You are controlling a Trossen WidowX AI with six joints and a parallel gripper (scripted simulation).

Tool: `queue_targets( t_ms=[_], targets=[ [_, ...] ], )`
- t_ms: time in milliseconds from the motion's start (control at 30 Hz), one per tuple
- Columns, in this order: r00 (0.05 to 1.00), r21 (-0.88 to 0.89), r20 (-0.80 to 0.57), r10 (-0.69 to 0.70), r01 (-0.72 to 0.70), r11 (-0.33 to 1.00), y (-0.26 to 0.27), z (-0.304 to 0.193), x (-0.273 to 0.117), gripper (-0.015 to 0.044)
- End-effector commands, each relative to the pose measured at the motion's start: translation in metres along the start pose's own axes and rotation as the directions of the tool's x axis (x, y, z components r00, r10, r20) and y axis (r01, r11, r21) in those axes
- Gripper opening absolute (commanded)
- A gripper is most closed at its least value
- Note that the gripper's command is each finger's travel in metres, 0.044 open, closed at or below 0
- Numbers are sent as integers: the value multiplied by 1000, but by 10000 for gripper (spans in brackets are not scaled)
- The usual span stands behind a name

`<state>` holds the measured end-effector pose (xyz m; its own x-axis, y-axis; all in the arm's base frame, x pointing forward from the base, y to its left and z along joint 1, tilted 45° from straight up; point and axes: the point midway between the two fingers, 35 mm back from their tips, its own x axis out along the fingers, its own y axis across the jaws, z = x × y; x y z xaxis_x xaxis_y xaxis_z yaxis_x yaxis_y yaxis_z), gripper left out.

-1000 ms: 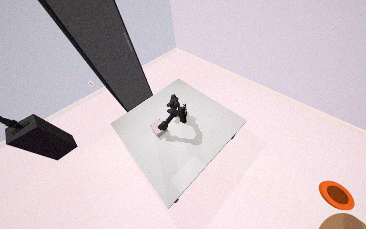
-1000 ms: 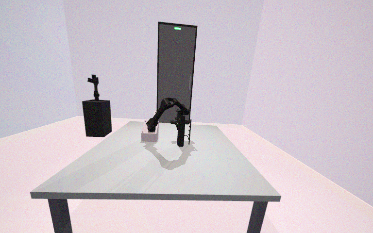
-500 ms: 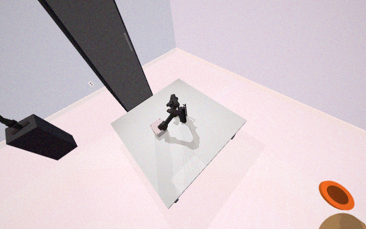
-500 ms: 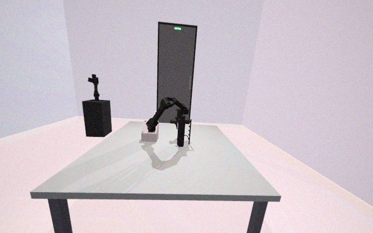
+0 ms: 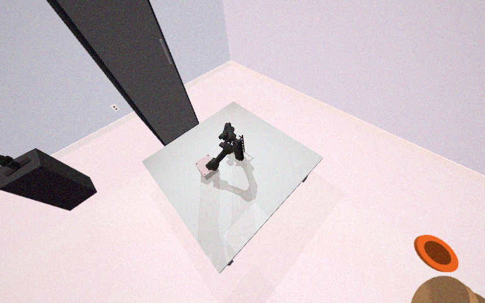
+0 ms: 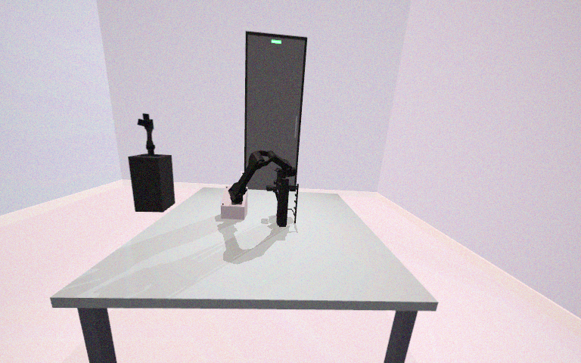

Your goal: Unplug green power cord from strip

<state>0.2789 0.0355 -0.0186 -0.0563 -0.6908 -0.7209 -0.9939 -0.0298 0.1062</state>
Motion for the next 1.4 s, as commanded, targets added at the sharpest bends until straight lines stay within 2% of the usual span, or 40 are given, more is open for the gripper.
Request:
queue_targets(
  t_ms=[0, 800, 933, 1200, 1367],
  targets=[
    [1000, -7, -5, 1, -1, 1000, 2, -8, 0, 160],
    [1000, -7, -6, 1, -1, 1000, 3, -16, 12, 160],
    [1000, 1, -1, -1, 1, 1000, 1, -16, 10, 55],
    [1000, 1, -1, -1, 1, 1000, 1, -16, 10, 2],
    [1000, 0, -1, -1, 1, 1000, 1, -12, 10, 0]
  ],
)
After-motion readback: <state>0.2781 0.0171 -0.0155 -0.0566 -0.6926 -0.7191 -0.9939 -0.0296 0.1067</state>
